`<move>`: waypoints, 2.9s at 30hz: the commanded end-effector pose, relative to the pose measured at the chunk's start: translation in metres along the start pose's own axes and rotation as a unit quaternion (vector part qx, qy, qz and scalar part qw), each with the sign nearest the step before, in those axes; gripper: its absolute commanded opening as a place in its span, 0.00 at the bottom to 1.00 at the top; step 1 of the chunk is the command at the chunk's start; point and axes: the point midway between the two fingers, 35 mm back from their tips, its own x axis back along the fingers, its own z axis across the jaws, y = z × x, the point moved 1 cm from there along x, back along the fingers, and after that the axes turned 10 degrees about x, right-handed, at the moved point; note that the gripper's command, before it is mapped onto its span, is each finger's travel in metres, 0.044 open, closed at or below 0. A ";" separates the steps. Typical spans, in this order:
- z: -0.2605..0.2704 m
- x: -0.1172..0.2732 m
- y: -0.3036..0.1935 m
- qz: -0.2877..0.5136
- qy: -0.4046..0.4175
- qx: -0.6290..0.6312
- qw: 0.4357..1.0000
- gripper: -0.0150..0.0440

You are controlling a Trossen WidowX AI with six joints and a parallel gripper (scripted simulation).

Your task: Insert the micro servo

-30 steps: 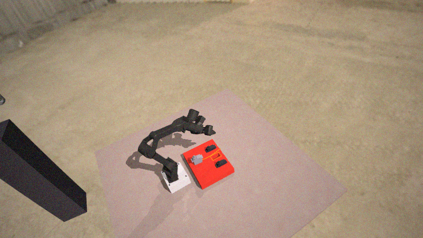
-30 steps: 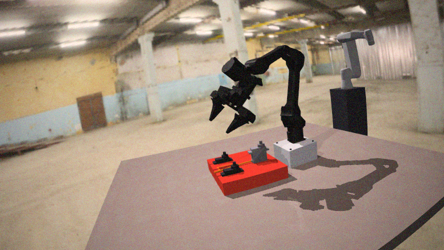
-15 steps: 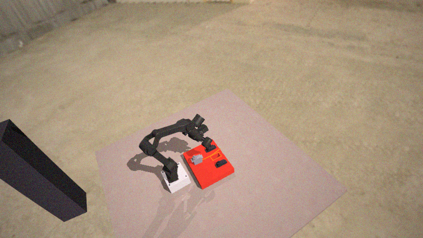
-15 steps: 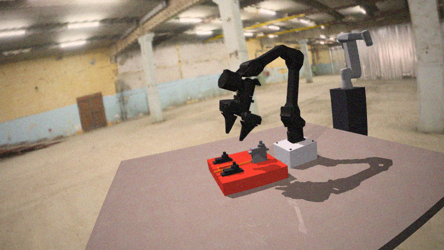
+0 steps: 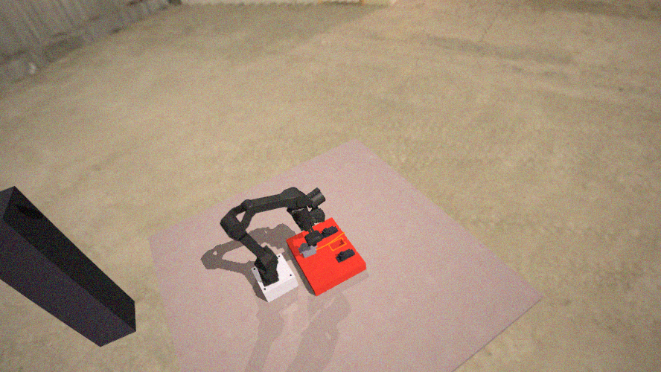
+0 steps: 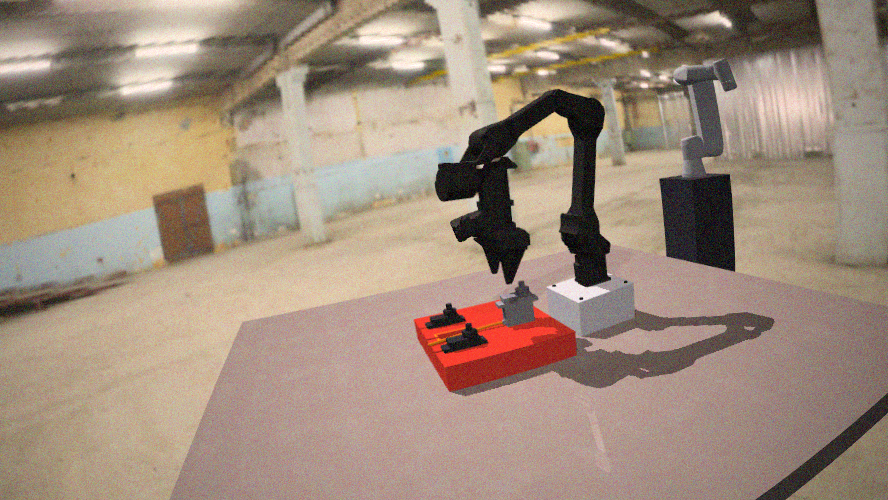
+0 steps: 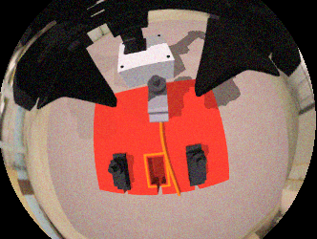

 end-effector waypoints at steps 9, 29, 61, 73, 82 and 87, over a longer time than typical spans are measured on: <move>0.000 -0.010 -0.008 0.026 0.013 -0.032 0.999 1.00; 0.001 -0.045 -0.009 0.026 0.013 -0.032 0.999 1.00; -0.001 -0.015 -0.016 0.027 0.012 -0.032 0.999 0.25; -0.004 -0.016 -0.012 0.027 0.012 -0.032 0.999 0.25; -0.009 -0.017 0.007 0.026 0.012 -0.032 0.999 0.25; -0.019 -0.017 0.006 0.026 0.012 -0.032 0.999 0.25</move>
